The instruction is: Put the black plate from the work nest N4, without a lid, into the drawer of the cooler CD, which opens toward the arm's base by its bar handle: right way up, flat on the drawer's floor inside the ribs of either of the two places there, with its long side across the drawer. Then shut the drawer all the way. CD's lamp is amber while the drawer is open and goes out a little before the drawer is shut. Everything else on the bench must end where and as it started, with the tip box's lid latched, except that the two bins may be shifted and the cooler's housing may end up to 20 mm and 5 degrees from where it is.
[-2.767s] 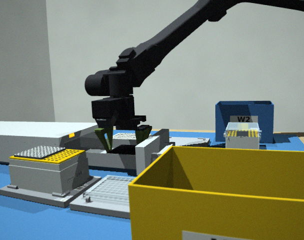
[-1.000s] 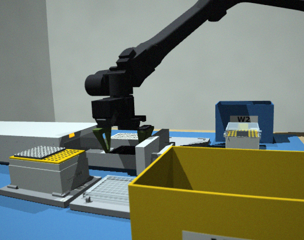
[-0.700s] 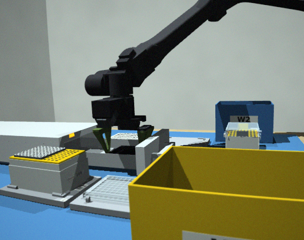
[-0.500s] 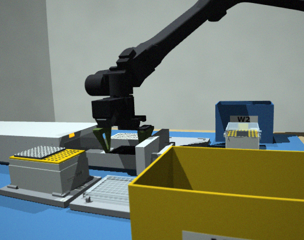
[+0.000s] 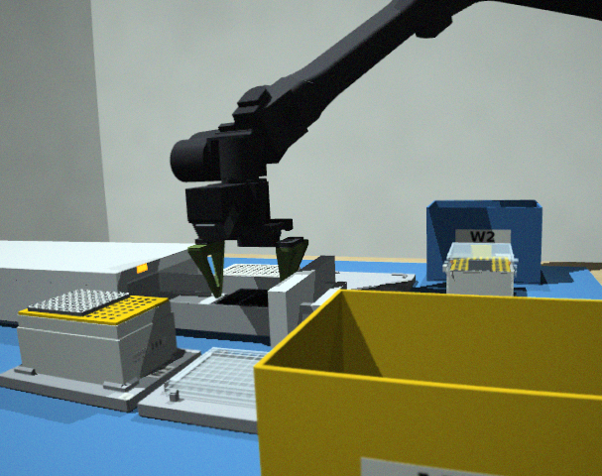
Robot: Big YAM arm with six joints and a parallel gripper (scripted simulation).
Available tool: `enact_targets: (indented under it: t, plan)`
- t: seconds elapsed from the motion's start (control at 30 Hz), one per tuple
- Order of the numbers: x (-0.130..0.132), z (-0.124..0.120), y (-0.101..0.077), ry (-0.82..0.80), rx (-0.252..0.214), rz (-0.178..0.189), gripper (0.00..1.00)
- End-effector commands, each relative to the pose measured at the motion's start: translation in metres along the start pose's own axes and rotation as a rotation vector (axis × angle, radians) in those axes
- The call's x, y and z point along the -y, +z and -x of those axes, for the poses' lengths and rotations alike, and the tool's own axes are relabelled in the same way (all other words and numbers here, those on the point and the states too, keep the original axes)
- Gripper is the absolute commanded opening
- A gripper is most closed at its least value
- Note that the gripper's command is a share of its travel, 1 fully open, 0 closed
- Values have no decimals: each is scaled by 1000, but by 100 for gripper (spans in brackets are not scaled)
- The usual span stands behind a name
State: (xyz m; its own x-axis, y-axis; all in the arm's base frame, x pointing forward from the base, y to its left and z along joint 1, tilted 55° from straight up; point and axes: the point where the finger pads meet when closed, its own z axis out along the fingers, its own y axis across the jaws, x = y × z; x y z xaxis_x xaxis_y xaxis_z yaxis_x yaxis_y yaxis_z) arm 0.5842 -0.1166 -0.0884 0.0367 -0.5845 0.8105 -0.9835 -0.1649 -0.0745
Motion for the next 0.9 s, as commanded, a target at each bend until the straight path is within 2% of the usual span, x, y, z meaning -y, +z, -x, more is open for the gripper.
enact_targets:
  t: [0.0,0.03,0.23,0.43,0.63,0.87]
  plan:
    - [19,3,-30,12,-1,-50,100]
    - [10,18,-21,-15,3,-31,100]
    - [17,3,-39,11,-1,-50,100]
    - [11,13,-41,-7,2,-36,100]
    - [15,3,-52,9,0,-48,100]
    - [11,12,-56,-6,2,-37,100]
